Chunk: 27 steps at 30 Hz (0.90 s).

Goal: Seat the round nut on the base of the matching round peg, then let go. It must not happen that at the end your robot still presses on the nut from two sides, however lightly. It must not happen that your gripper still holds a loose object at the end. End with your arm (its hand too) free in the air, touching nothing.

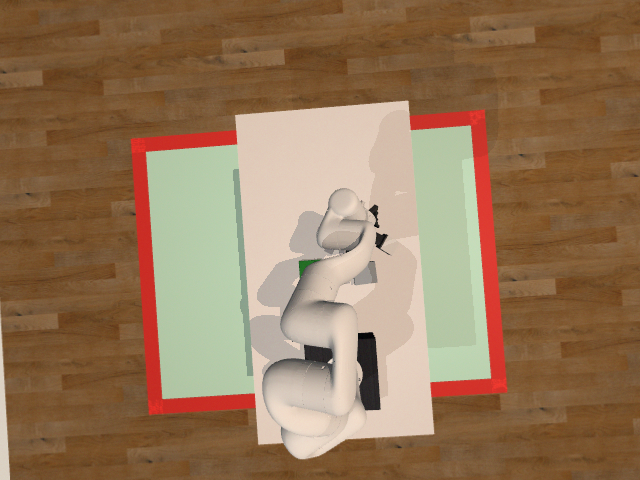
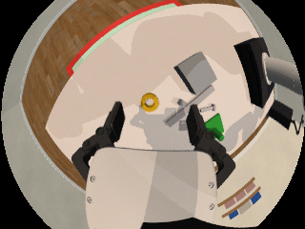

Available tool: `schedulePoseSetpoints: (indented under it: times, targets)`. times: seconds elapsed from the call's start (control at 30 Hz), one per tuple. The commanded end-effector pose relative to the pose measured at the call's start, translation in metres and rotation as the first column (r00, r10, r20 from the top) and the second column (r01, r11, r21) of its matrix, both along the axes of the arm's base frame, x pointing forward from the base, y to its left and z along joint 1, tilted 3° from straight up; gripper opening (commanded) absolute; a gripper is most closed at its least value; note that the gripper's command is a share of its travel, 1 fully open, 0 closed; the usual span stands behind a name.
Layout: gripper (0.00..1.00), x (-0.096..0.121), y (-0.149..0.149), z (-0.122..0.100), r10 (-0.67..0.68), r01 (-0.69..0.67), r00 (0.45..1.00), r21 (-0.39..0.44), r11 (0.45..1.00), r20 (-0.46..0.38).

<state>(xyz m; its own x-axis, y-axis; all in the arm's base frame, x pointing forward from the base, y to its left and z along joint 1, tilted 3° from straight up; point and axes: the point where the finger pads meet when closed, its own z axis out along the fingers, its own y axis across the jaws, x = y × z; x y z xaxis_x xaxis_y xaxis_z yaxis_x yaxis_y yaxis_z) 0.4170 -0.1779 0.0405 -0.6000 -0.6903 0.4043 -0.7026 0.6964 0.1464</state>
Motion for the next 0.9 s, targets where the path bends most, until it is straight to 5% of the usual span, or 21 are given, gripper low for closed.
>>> schedulePoseSetpoints:
  times: [0.0, 0.2, 0.77, 0.8, 0.87]
  targets:
    - [1.00, 0.006, 0.004, 0.009, -0.021, -0.016, 0.976, 0.171, 0.985, 0.215]
    - [1.00, 0.011, 0.002, 0.027, -0.062, -0.024, 0.935, 0.235, 0.972, 0.350]
    - [1.00, 0.011, 0.002, 0.028, -0.064, -0.024, 0.932, 0.238, 0.971, 0.357]
    - [0.60, 0.011, 0.002, 0.028, -0.063, -0.025, 0.932, 0.238, 0.971, 0.357]
    - [0.60, 0.011, 0.002, 0.028, -0.062, -0.026, 0.932, 0.238, 0.971, 0.357]
